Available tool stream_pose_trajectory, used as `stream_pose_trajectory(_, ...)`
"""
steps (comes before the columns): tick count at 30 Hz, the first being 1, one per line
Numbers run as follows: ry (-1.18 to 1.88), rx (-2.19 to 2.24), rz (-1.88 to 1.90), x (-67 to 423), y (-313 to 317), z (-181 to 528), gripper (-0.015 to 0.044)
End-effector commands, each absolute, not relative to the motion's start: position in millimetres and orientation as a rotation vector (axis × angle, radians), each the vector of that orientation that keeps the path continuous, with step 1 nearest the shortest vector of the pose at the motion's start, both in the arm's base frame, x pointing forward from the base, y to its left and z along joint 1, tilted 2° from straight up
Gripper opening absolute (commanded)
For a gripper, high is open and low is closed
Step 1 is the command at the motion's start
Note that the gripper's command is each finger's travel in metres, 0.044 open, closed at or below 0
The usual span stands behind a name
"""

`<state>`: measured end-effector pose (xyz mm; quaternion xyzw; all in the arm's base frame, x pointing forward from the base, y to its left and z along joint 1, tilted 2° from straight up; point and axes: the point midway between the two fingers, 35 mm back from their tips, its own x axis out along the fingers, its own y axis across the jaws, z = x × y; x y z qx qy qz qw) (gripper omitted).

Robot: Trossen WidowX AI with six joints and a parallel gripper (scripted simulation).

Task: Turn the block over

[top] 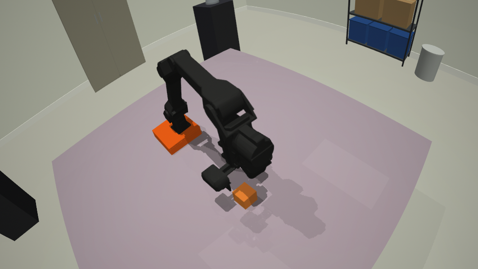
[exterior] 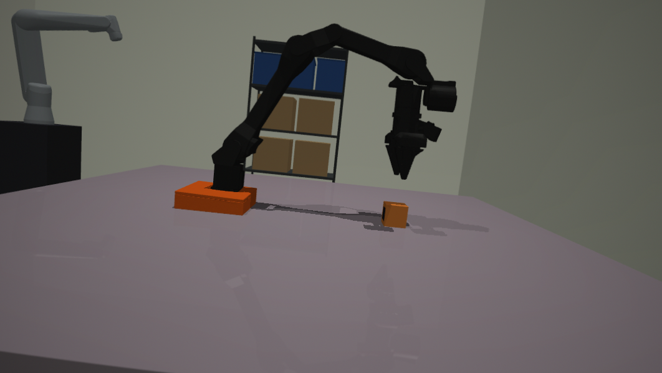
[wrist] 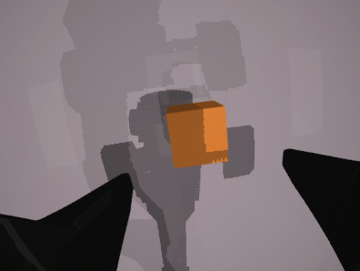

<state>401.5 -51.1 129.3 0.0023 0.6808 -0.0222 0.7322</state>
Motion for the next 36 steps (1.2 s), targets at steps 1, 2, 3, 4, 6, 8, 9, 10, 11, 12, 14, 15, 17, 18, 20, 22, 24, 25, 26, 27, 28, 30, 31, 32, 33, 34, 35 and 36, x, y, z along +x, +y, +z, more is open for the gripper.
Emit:
stream_pose_trajectory(1, 1.515, 0.008, -0.056, 402.1, -52.2, 104.9, 0.044)
stream_pose_trajectory(2, 1.515, 0.008, -0.056, 402.1, -52.3, 99.1, 0.044)
stream_pose_trajectory(3, 1.515, 0.008, -0.056, 402.1, -52.4, 97.2, 0.044)
stream_pose_trajectory(4, 1.515, 0.008, -0.056, 402.1, -52.4, 97.2, 0.044)
stream_pose_trajectory(6, 1.515, 0.008, -0.056, 402.1, -52.4, 97.2, 0.044)
stream_pose_trajectory(8, 1.515, 0.008, -0.056, 402.5, -52.5, 92.4, 0.044)
stream_pose_trajectory(9, 1.515, 0.008, -0.056, 402.8, -52.7, 87.0, 0.044)
stream_pose_trajectory(10, 1.515, 0.008, -0.056, 402.9, -52.8, 83.4, 0.044)
stream_pose_trajectory(11, 1.515, 0.008, -0.056, 402.9, -52.9, 82.2, 0.044)
stream_pose_trajectory(12, 1.515, 0.008, -0.056, 402.9, -52.9, 82.2, 0.044)
stream_pose_trajectory(14, 1.515, 0.008, -0.056, 403.1, -52.9, 81.1, 0.044)
stream_pose_trajectory(15, 1.515, 0.008, -0.056, 403.2, -52.9, 79.8, 0.044)
stream_pose_trajectory(17, 1.515, 0.008, -0.056, 403.5, -53.1, 76.6, 0.044)
stream_pose_trajectory(18, 1.515, 0.008, -0.056, 403.7, -53.1, 75.0, 0.044)
stream_pose_trajectory(20, 1.515, 0.008, -0.056, 403.9, -53.2, 71.7, 0.044)
stream_pose_trajectory(22, 1.515, 0.008, -0.056, 404.2, -53.3, 68.5, 0.044)
stream_pose_trajectory(24, 1.515, 0.008, -0.056, 404.3, -53.5, 65.3, 0.044)
stream_pose_trajectory(25, 1.515, 0.008, -0.056, 404.4, -53.5, 63.6, 0.044)
stream_pose_trajectory(26, 1.515, 0.008, -0.056, 404.5, -53.6, 62.0, 0.044)
stream_pose_trajectory(27, 1.515, 0.008, -0.056, 404.6, -53.6, 60.4, 0.044)
stream_pose_trajectory(28, 1.515, 0.008, -0.056, 404.6, -53.7, 58.8, 0.044)
stream_pose_trajectory(30, 1.515, 0.008, -0.056, 404.7, -53.7, 55.6, 0.044)
stream_pose_trajectory(31, 1.515, 0.008, -0.056, 404.8, -53.8, 54.0, 0.044)
stream_pose_trajectory(32, 1.515, 0.008, -0.056, 404.8, -53.8, 52.4, 0.044)
stream_pose_trajectory(33, 1.515, 0.008, -0.056, 404.8, -53.9, 50.7, 0.044)
stream_pose_trajectory(34, 1.515, 0.008, -0.056, 404.8, -53.9, 49.1, 0.044)
stream_pose_trajectory(35, 1.515, 0.008, -0.056, 404.9, -54.0, 47.5, 0.044)
stream_pose_trajectory(36, 1.515, 0.008, -0.056, 404.8, -54.0, 46.2, 0.044)
